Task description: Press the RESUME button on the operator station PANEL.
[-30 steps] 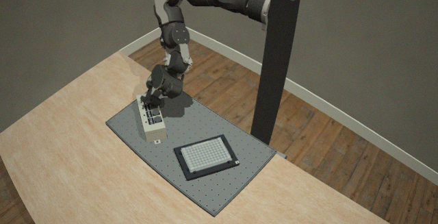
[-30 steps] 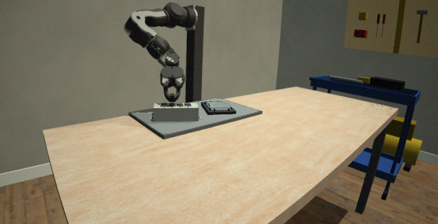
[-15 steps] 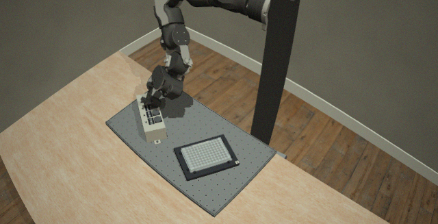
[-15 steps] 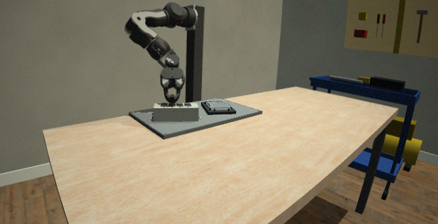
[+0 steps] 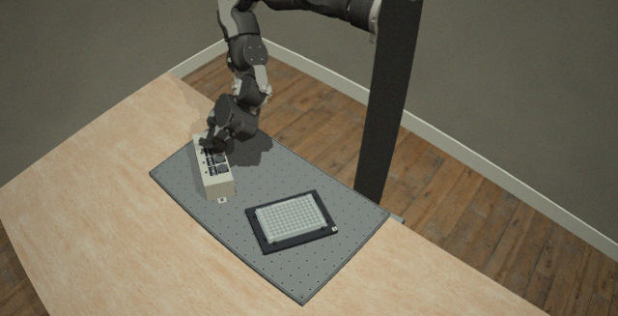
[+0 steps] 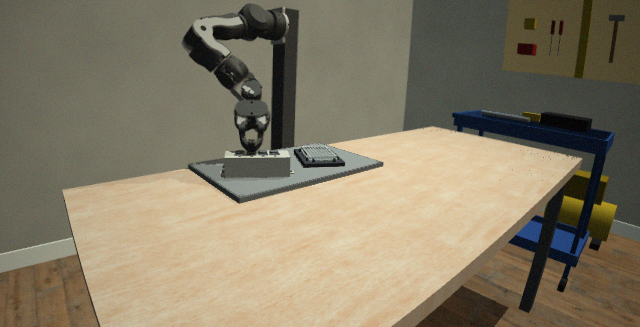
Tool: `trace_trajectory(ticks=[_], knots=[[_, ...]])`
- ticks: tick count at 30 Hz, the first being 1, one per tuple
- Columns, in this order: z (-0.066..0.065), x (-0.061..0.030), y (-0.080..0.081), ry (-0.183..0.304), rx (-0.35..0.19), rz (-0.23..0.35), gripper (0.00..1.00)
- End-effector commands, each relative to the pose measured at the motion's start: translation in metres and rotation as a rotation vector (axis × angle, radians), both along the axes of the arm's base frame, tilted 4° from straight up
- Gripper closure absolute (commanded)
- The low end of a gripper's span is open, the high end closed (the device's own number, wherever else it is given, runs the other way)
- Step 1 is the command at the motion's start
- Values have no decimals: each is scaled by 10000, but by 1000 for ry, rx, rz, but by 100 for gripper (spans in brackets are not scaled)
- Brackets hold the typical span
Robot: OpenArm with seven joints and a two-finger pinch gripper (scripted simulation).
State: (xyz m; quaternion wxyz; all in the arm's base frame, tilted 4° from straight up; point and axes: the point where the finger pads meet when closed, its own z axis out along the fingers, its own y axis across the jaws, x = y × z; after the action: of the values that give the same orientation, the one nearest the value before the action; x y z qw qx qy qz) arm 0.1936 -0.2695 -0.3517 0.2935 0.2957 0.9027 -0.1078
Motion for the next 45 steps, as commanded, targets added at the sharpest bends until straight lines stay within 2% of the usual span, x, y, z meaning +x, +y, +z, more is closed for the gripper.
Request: trace_trajectory(ticks=[1,39,44,45], knots=[[-7,4,9,-3,5,5,100],[-22,-4,2,1,4,4,100],[206,15,-17,1,-2,-2,100],[206,15,-17,1,-2,-2,100]])
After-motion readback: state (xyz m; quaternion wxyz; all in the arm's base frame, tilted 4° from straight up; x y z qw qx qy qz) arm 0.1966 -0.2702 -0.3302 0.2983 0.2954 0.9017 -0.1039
